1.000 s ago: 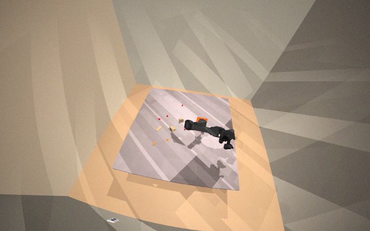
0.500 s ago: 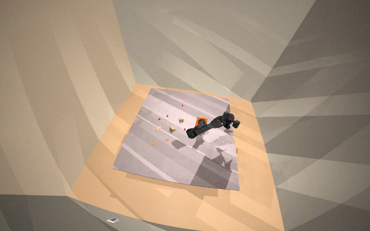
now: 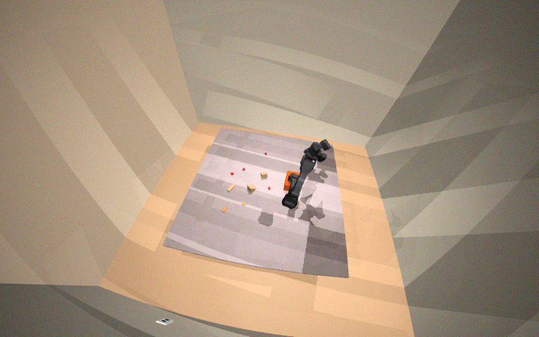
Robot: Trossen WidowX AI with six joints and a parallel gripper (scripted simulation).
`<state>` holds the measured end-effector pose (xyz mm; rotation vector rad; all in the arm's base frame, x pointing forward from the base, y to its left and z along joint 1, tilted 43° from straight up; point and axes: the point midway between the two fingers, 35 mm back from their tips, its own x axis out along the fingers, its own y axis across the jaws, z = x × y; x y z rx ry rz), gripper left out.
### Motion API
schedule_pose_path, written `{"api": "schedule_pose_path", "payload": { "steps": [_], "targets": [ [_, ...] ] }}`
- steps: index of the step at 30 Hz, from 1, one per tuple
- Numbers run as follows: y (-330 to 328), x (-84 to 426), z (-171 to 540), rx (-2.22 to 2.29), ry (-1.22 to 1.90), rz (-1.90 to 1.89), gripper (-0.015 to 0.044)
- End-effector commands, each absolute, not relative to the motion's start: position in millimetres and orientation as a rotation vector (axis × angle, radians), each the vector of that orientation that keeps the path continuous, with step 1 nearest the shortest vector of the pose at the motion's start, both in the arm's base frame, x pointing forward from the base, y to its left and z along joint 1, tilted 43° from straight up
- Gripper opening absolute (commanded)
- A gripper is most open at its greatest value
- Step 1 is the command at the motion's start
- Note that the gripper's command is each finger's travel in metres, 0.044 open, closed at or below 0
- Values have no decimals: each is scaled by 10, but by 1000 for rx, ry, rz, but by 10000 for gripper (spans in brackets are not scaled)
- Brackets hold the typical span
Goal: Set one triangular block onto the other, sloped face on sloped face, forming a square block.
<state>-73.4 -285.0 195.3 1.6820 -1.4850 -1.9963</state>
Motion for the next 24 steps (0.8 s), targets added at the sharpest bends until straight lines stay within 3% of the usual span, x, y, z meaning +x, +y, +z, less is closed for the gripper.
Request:
{"api": "schedule_pose_path", "payload": {
  "steps": [1,14,24],
  "targets": [
    [-2910,-21,1669,1793,-1060,-1928,440],
    [-2123,1717,1023,1762,1,-1545,440],
    [-863,2350,538,1511,656,-1156,440]
  ]
}}
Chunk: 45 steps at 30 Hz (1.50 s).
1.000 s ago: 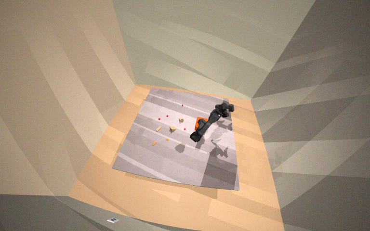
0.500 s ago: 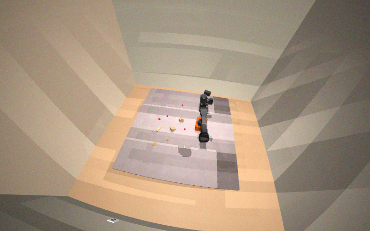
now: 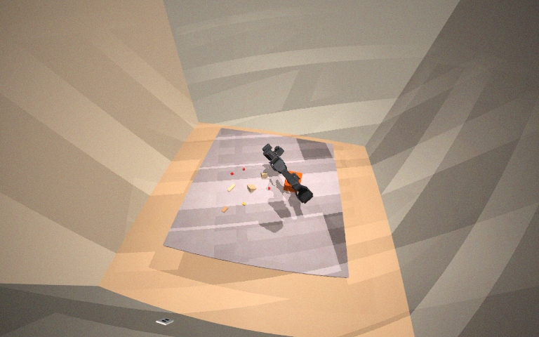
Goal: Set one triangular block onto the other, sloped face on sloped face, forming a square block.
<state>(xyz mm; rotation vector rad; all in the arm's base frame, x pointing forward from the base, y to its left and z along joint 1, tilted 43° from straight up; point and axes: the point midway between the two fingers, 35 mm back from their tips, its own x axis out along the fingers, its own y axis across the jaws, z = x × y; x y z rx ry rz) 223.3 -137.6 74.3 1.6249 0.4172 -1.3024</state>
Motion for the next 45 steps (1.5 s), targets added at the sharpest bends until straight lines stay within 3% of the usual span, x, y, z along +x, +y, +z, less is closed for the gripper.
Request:
{"api": "schedule_pose_path", "payload": {
  "steps": [1,12,45],
  "targets": [
    [-727,2368,492,1478,713,-1114,440],
    [575,2068,57,1060,1227,-672,440],
    [641,2217,-264,1053,1235,-665,440]
  ]
}}
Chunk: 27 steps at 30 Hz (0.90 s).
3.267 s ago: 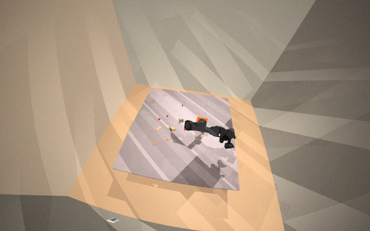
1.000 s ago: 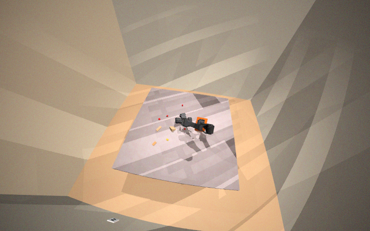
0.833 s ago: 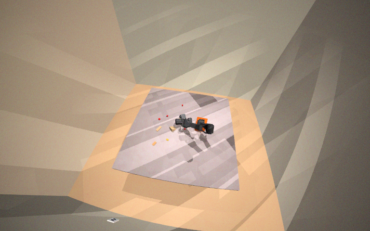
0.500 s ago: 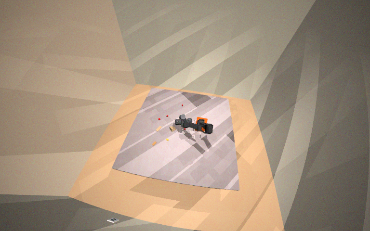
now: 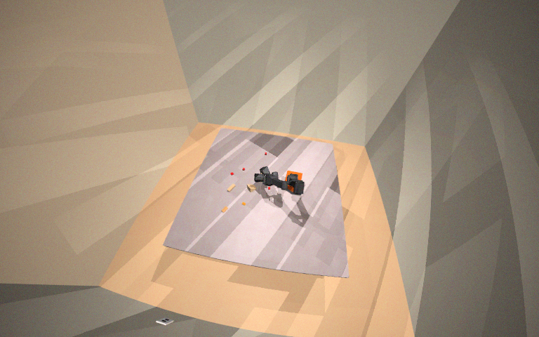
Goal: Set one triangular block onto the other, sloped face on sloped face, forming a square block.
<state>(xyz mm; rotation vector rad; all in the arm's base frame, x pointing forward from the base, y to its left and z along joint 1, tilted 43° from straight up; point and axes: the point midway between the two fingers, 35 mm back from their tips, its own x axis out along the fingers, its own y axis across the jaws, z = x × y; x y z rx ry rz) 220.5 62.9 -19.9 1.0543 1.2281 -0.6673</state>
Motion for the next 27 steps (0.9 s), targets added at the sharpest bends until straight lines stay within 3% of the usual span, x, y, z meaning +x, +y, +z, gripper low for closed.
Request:
{"api": "schedule_pose_path", "payload": {
  "steps": [1,27],
  "targets": [
    [644,2223,-279,1053,1235,-665,440],
    [689,2331,-687,1053,1234,-664,440]
  ]
}}
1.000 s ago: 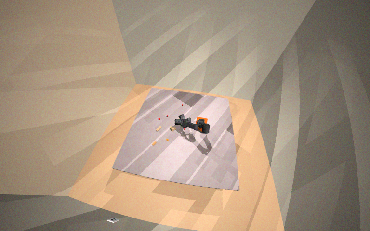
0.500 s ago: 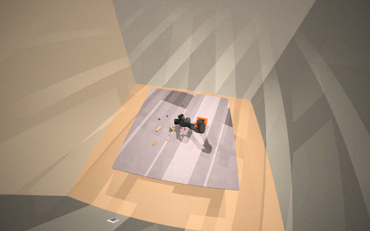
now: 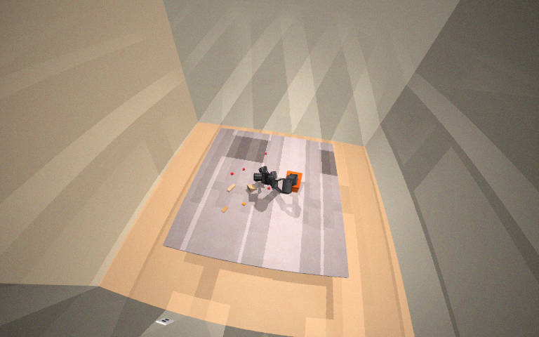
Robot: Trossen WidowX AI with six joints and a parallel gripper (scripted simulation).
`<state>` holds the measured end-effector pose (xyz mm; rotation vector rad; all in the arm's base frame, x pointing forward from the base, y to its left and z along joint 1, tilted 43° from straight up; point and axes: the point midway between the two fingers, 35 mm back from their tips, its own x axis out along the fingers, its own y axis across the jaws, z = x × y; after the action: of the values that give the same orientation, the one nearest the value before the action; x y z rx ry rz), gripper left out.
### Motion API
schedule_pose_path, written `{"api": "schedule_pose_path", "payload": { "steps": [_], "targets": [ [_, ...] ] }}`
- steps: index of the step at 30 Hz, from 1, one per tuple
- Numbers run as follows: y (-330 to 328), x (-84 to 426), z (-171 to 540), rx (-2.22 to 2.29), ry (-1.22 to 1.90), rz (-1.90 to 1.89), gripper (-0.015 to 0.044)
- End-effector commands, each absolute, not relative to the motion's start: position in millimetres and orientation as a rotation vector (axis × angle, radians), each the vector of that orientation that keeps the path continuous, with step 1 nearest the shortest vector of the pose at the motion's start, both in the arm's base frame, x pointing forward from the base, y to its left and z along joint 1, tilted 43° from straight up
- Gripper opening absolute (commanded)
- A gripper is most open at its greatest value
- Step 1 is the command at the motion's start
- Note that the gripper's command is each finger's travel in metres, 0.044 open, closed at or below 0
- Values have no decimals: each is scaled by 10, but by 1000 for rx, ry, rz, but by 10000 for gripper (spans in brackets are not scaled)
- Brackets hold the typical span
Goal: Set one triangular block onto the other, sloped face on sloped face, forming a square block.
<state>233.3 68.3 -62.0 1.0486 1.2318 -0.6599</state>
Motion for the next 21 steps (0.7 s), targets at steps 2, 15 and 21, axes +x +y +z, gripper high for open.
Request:
{"api": "schedule_pose_path", "payload": {
  "steps": [2,15,21],
  "targets": [
    [692,2335,-719,1053,1234,-664,440],
    [704,2346,-926,1053,1234,-664,440],
    [705,2346,-936,1053,1234,-664,335]
  ]
}}
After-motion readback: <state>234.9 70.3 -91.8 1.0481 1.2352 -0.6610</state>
